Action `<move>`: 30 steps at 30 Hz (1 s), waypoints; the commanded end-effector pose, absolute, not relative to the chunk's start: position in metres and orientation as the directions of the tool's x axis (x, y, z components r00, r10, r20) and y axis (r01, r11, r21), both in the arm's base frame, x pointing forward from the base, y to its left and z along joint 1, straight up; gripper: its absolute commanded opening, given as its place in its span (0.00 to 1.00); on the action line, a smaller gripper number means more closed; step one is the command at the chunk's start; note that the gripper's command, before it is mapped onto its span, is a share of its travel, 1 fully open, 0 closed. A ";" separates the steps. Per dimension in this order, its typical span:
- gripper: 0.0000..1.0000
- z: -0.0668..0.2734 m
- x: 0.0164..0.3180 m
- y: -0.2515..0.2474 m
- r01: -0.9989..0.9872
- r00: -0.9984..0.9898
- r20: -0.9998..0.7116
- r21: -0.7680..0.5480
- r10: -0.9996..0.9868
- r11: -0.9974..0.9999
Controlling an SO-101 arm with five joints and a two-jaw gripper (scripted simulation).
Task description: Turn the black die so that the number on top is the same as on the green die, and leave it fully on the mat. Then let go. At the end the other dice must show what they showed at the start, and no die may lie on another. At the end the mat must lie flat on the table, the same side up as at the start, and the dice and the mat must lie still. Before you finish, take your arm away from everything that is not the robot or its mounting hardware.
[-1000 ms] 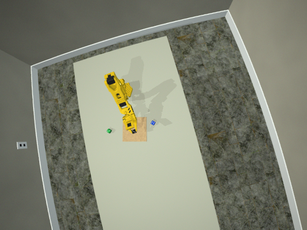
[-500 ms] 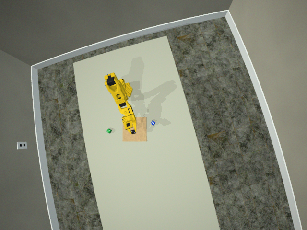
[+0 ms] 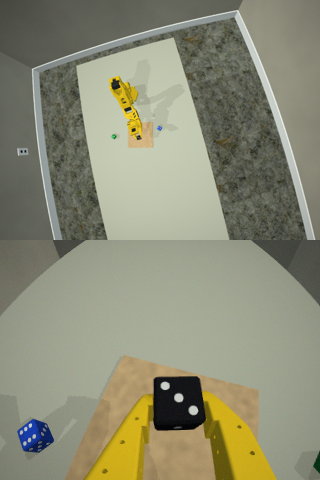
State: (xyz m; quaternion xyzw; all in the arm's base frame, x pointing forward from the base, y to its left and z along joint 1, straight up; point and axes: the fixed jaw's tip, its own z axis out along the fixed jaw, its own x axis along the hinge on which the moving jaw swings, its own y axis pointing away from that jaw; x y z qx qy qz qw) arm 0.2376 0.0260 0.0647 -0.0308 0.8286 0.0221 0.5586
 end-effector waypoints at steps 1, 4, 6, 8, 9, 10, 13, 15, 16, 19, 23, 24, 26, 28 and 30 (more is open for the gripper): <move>0.00 0.074 0.243 0.025 -0.067 -0.328 -0.944 0.006 -0.016 0.998; 0.00 0.074 0.243 0.025 -0.067 -0.328 -0.944 0.006 -0.016 0.998; 0.00 0.074 0.243 0.025 -0.067 -0.328 -0.944 0.006 -0.016 0.998; 0.00 0.074 0.243 0.025 -0.067 -0.328 -0.944 0.006 -0.016 0.998; 0.00 0.074 0.243 0.025 -0.067 -0.328 -0.944 0.006 -0.016 0.998; 0.00 0.074 0.243 0.025 -0.067 -0.328 -0.944 0.006 -0.016 0.998; 0.00 0.074 0.243 0.025 -0.067 -0.328 -0.944 0.006 -0.016 0.998; 0.00 0.074 0.243 0.025 -0.067 -0.328 -0.944 0.006 -0.016 0.998; 0.00 0.074 0.243 0.025 -0.067 -0.328 -0.944 0.006 -0.016 0.998; 0.00 0.073 0.243 0.025 -0.067 -0.328 -0.944 0.006 -0.016 0.998; 0.00 0.070 0.243 0.025 -0.067 -0.328 -0.944 0.006 -0.016 0.998; 0.00 0.070 0.243 0.025 -0.067 -0.328 -0.944 0.006 -0.016 0.998; 0.00 0.068 0.243 0.025 -0.067 -0.328 -0.944 0.006 -0.016 0.998; 0.00 0.068 0.243 0.025 -0.067 -0.328 -0.944 0.006 -0.016 0.998; 0.00 0.068 0.243 0.025 -0.067 -0.328 -0.944 0.006 -0.016 0.998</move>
